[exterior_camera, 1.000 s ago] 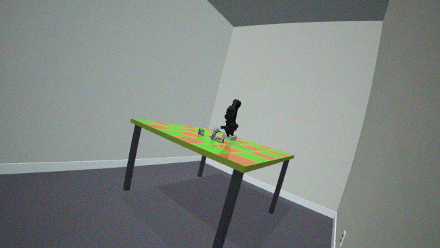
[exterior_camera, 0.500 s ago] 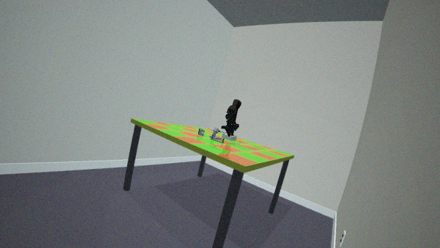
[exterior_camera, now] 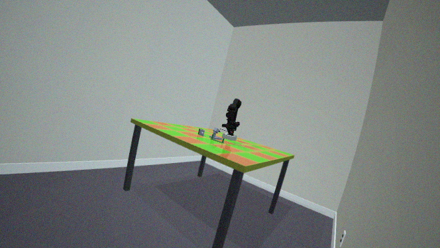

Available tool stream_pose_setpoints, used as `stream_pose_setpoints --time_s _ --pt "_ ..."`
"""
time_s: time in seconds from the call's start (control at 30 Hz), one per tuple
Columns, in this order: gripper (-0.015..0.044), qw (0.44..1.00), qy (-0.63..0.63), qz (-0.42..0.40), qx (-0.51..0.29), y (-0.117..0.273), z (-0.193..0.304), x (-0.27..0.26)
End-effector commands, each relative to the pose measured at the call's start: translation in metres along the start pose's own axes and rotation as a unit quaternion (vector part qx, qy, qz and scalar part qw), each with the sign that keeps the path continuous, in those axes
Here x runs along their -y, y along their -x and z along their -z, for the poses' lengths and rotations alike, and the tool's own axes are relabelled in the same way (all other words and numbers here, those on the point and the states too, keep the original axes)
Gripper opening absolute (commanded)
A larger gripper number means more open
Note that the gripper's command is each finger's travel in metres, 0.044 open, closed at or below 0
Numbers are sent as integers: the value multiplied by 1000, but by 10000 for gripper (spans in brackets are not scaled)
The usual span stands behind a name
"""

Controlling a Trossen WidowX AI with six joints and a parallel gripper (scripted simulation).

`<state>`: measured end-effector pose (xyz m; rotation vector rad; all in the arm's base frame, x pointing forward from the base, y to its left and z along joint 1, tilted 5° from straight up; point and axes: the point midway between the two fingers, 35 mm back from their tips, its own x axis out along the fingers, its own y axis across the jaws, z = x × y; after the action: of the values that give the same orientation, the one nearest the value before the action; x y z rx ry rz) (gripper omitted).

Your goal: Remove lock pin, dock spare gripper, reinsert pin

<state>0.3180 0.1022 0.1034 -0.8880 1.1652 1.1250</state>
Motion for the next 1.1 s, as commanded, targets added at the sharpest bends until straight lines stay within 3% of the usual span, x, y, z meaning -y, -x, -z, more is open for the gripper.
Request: stream_pose_setpoints --time_s 0.0,1.07 --pt "0 1000 0 0 0 -1 0 0" --pt "0 999 37 -2 -3 13 -40 62"
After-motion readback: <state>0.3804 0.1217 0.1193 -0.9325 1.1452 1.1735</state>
